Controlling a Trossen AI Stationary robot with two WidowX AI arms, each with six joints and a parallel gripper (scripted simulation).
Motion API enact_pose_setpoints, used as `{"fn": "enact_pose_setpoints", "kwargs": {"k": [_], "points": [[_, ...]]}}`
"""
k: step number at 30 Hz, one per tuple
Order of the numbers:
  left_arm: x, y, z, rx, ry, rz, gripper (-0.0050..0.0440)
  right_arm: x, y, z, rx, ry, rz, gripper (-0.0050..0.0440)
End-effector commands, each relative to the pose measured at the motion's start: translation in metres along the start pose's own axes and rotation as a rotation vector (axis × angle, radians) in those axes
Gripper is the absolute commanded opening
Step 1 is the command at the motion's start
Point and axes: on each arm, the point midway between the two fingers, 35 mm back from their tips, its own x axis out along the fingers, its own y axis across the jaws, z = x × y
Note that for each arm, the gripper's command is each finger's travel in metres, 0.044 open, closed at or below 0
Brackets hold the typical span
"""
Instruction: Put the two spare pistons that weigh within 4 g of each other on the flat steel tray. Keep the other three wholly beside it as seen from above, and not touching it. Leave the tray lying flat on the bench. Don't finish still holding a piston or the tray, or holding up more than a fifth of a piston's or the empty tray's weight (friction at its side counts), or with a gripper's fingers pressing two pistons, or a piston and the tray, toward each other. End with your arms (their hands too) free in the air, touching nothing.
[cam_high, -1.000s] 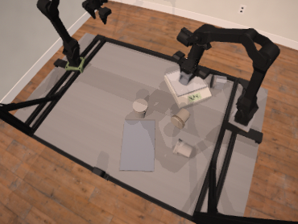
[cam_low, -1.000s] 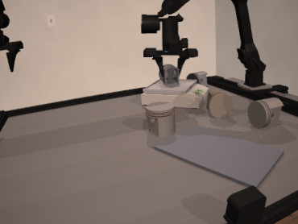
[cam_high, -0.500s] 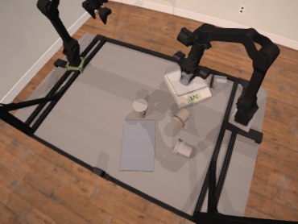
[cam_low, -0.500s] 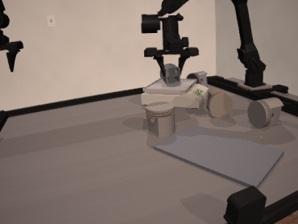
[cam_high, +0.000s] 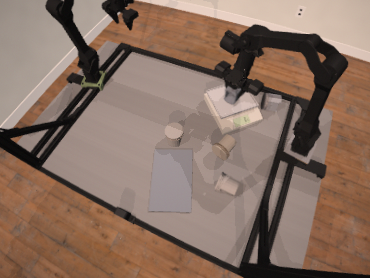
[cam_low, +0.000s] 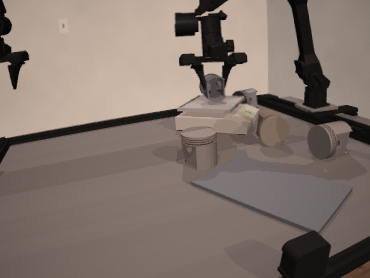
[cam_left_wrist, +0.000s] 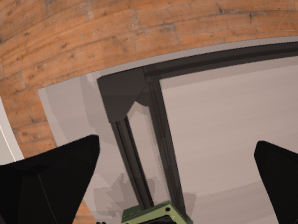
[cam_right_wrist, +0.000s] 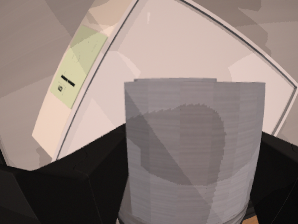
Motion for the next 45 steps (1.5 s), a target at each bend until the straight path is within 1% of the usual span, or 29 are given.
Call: {"fn": "enact_pose_setpoints", "kwargs": {"k": [1,5,31,44,45], "points": [[0.000,-0.001,0.000,0.004,0.002,-0.004,0.0440,-0.014,-0.004,0.002,-0.004,0.004,-0.023,0.0158],[0.000,-0.001,0.000,0.004,0.002,-0.004,0.0440,-0.017,-0.004,0.003,-0.004,0.004,-0.023,0.0158],[0.000,-0.001,0.000,0.004,0.002,-0.004,0.0440,-0.057,-0.005,0.011,-0.004,0.005,-0.024,0.0158],[0.000,-0.001,0.000,0.004,0.002,-0.004,0.0440,-0.065,-0.008,0.012,-0.007,0.011,-0.043,0.0158],[0.000,-0.001,0.000,0.004,0.002,-0.004,0.0440,-0.065,-0.003,0.011,0.019,0.014,-0.044,0.0158]]}}
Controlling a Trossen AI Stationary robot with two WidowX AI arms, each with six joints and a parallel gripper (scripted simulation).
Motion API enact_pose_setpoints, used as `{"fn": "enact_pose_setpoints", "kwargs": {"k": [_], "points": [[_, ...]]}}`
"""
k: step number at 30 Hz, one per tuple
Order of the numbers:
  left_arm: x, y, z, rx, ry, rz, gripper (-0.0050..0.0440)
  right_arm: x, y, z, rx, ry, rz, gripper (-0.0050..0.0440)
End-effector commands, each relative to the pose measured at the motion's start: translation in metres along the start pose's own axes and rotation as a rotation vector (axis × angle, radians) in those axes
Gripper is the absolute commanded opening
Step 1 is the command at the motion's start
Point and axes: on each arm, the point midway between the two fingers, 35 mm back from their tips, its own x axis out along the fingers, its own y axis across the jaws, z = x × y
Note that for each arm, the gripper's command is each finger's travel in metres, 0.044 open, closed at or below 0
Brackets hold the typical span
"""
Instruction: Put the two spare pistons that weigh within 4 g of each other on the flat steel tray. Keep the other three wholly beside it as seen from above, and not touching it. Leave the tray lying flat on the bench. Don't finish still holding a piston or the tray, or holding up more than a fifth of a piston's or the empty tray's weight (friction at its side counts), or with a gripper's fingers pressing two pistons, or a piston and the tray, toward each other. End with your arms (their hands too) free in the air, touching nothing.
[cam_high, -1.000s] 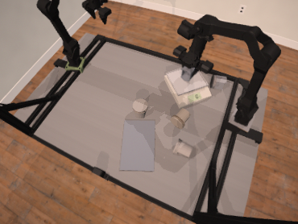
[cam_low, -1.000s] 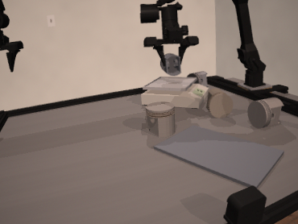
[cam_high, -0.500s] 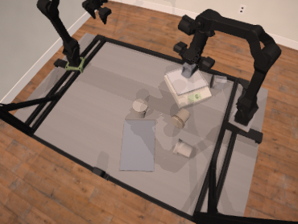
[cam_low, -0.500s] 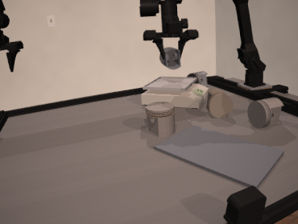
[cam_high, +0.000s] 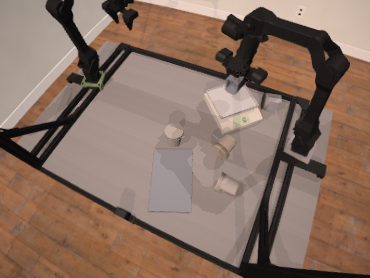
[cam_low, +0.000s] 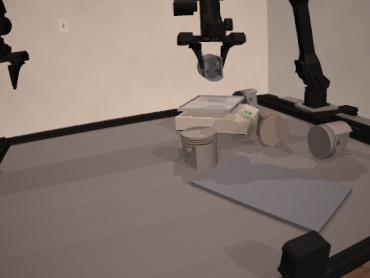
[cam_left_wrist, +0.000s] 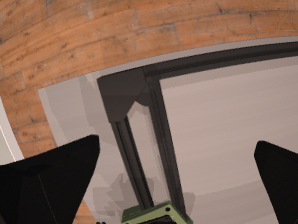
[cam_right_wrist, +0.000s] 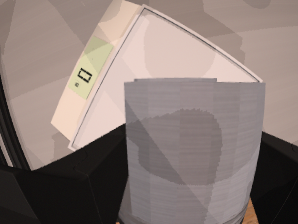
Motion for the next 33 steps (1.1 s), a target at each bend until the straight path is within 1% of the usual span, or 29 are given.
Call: {"fn": "enact_pose_setpoints", "kwargs": {"k": [1,7,8,11,26,28,33], "points": [[0.000,-0.001,0.000,0.004,0.002,-0.004,0.0440,-0.009,0.007,0.000,0.044,0.013,-0.029,0.0158],[0.000,-0.001,0.000,0.004,0.002,-0.004,0.0440,-0.010,0.037,-0.001,0.202,0.032,-0.039,0.0158],[0.000,-0.001,0.000,0.004,0.002,-0.004,0.0440,-0.011,0.039,-0.001,0.229,0.035,-0.041,0.0158],[0.000,-0.001,0.000,0.004,0.002,-0.004,0.0440,-0.011,0.039,-0.001,0.255,0.038,-0.043,0.0158],[0.000,-0.001,0.000,0.004,0.002,-0.004,0.0440,-0.011,0.039,-0.001,0.651,0.086,-0.069,0.0158],[0.000,-0.001,0.000,0.004,0.002,-0.004,0.0440,-0.011,0.039,-0.001,0.651,0.086,-0.069,0.0158],[0.000,-0.001,0.000,0.004,0.002,-0.004,0.0440,-0.011,0.039,-0.001,0.783,0.101,-0.078,0.0158]]}}
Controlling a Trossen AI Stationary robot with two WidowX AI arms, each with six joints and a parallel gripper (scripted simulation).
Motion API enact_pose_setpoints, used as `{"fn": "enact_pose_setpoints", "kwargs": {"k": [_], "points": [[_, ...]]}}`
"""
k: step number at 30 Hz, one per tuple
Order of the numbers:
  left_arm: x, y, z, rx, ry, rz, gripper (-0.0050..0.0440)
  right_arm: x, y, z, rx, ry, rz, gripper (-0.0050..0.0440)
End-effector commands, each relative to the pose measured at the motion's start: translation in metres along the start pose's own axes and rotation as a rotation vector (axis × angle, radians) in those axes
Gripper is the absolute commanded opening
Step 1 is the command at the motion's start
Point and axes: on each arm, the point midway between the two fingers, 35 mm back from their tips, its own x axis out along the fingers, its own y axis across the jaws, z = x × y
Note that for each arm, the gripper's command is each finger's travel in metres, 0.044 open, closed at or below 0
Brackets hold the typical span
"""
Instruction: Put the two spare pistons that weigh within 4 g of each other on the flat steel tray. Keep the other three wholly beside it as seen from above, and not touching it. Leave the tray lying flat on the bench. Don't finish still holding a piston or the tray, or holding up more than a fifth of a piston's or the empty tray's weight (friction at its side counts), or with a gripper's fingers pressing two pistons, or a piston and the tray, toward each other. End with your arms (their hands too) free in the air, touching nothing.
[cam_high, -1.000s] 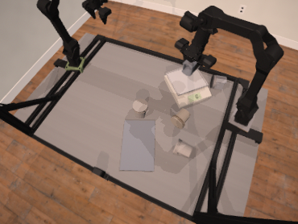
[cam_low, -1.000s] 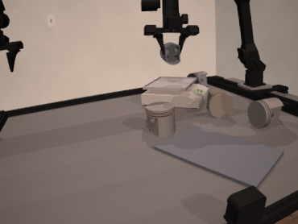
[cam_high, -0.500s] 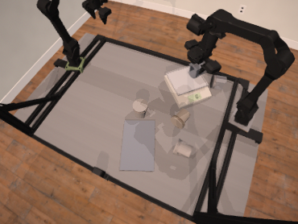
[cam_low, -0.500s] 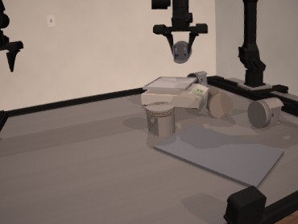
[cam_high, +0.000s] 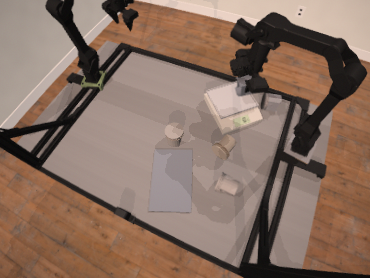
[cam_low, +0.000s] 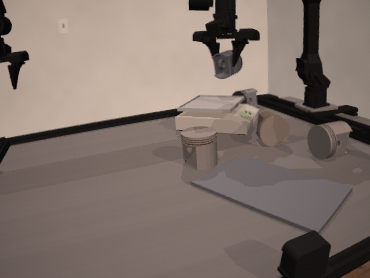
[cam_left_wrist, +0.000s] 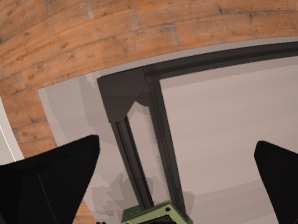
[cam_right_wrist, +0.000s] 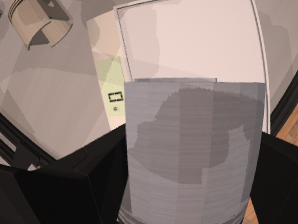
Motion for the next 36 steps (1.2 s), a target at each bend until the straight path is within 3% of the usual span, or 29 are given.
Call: {"fn": "enact_pose_setpoints", "kwargs": {"k": [1,27,32,36], "points": [[0.000,-0.001,0.000,0.004,0.002,-0.004,0.0440,-0.002,0.000,0.001,0.099,0.010,-0.017,0.0158],[0.000,-0.001,0.000,0.004,0.002,-0.004,0.0440,-0.002,0.000,0.001,0.733,0.091,-0.056,0.0158],[0.000,-0.001,0.000,0.004,0.002,-0.004,0.0440,-0.002,0.000,0.001,0.812,0.101,-0.061,0.0158],[0.000,-0.001,0.000,0.004,0.002,-0.004,0.0440,0.003,0.001,0.020,0.706,0.107,-0.055,0.0158]]}}
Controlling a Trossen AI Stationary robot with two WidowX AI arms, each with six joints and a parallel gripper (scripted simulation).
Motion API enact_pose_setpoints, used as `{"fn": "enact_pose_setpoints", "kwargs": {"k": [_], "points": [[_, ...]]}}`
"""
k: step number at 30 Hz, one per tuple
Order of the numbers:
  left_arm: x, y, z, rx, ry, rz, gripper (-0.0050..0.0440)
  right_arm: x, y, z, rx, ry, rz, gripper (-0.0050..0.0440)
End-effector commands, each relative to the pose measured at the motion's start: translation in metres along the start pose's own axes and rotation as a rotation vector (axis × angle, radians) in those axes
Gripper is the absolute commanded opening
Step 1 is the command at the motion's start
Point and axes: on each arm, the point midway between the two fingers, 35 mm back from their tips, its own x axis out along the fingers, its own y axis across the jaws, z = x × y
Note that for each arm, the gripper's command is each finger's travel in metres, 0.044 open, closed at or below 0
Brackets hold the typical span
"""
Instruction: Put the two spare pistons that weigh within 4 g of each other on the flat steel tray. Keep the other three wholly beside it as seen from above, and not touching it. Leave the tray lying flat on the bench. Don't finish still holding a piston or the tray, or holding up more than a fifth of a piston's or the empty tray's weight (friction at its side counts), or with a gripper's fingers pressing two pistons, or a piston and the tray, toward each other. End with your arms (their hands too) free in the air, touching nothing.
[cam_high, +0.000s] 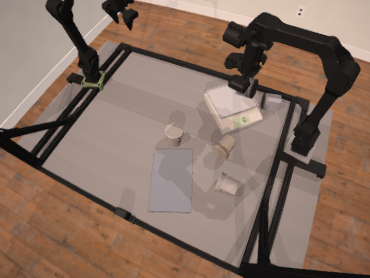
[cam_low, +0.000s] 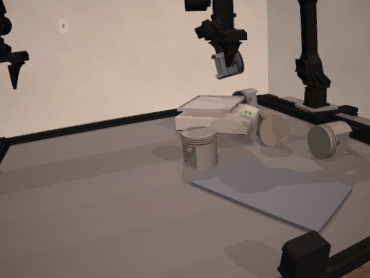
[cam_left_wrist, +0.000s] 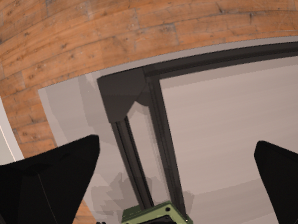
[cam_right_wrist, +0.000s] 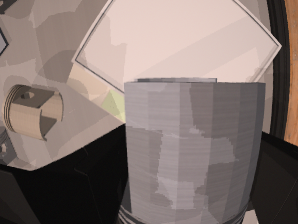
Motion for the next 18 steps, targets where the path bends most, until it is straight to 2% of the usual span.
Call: {"fn": "enact_pose_setpoints", "kwargs": {"k": [1,6,18], "points": [[0.000,-0.001,0.000,0.004,0.002,-0.004,0.0440,0.001,0.013,0.014,-0.070,0.002,-0.004,0.0158],[0.000,-0.001,0.000,0.004,0.002,-0.004,0.0440,0.004,0.030,0.032,-0.203,0.007,-0.006,0.0158],[0.000,-0.001,0.000,0.004,0.002,-0.004,0.0440,0.011,0.065,0.068,-0.210,0.007,-0.006,0.0158]]}}
